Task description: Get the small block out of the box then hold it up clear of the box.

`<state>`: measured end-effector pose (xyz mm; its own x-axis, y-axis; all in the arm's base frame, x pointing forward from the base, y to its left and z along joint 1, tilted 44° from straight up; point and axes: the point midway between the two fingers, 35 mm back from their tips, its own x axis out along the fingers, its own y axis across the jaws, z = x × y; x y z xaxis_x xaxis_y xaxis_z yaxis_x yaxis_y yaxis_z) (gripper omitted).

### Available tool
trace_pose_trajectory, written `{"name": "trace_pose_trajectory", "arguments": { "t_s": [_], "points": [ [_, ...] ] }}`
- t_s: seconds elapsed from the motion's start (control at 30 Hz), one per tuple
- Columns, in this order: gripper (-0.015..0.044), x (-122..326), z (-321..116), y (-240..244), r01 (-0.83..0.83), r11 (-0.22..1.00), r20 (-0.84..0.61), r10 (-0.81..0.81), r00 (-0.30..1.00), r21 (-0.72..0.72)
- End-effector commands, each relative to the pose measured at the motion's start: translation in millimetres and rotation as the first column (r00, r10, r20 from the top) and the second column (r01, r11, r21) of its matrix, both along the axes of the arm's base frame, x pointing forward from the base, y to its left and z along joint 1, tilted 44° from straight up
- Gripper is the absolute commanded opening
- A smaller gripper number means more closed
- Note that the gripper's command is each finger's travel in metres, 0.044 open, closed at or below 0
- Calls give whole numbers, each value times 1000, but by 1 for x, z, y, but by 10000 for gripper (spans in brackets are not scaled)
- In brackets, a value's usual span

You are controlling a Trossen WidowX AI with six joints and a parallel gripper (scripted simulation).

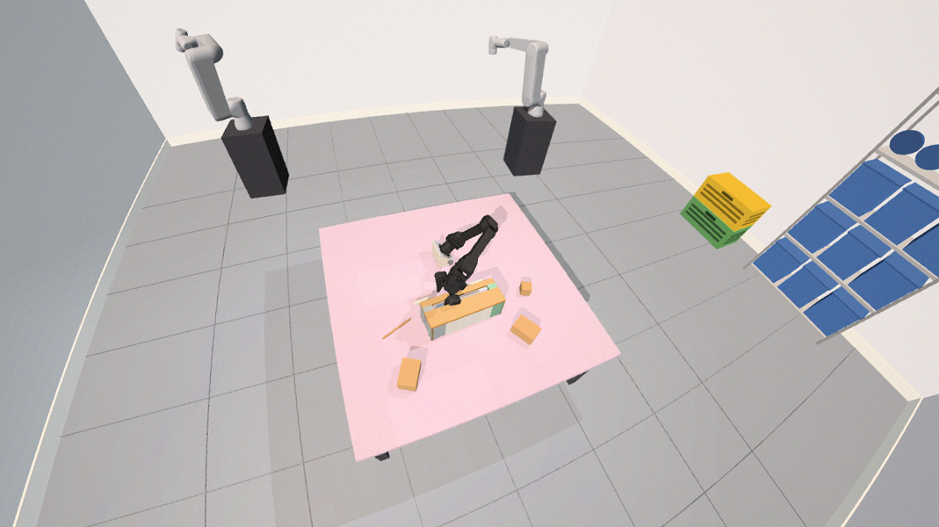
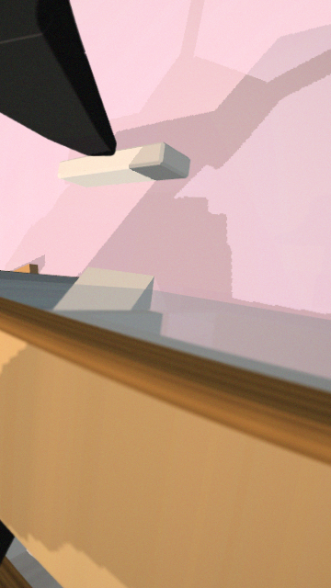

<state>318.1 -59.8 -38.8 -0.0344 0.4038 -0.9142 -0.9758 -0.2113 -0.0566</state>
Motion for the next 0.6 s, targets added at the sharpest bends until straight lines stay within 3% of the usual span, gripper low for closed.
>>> {"name": "trace_pose_trajectory", "arguments": {
  "t_s": [0.0, 0.57],
  "points": [
    [400, 2, -6, -7, -1, 1000, 3, 1, 1000, -4],
    [400, 9, -30, -32, -1, 1000, 4, 1, 1000, -7]
  ]
}}
